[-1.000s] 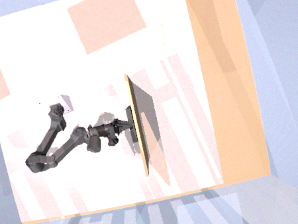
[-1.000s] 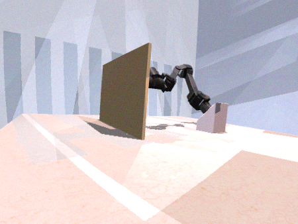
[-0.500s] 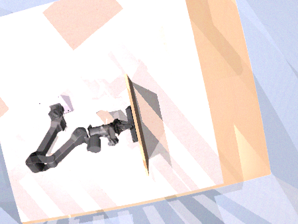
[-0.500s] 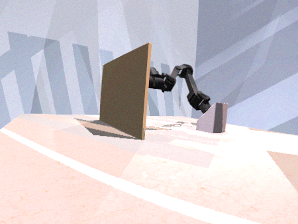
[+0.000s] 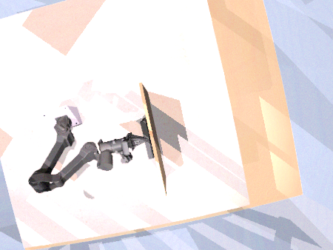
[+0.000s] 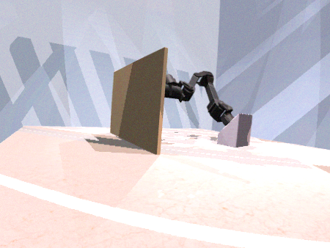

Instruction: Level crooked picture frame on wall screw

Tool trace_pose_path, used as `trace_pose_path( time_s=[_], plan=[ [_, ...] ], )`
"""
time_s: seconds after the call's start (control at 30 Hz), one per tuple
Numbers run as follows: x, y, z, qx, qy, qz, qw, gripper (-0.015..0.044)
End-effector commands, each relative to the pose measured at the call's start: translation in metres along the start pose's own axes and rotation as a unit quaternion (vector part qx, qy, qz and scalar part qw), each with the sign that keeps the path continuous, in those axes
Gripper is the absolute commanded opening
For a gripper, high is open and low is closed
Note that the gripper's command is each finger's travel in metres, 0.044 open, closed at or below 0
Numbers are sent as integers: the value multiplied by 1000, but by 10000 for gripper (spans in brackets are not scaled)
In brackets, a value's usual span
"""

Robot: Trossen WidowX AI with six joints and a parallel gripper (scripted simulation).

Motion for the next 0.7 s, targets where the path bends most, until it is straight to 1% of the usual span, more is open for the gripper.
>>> trace_pose_path(
  time_s=[0.0, 0.13, 0.17, 0.2, 0.67],
  plan=[
    [0, 1, 1, 2, 1, -1, 1000, 56],
    [0, 1, 1, 2, 1, -1, 1000, 30],
    [0, 1, 1, 2, 1, -1, 1000, 3],
    [0, 1, 1, 2, 1, -1, 1000, 0],
    [0, -1, 2, 2, 1, -1, 1000, 0]
  ],
)
Point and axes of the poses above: the point midway between the two fingers, 35 mm back from their tips, its own x axis back along the fingers, its own z axis across the jaws, y = z × x, the point moved 10 cm from there along x, back along the fingers, and after that the axes turned 12 degrees about -x, right-handed, at the moved point
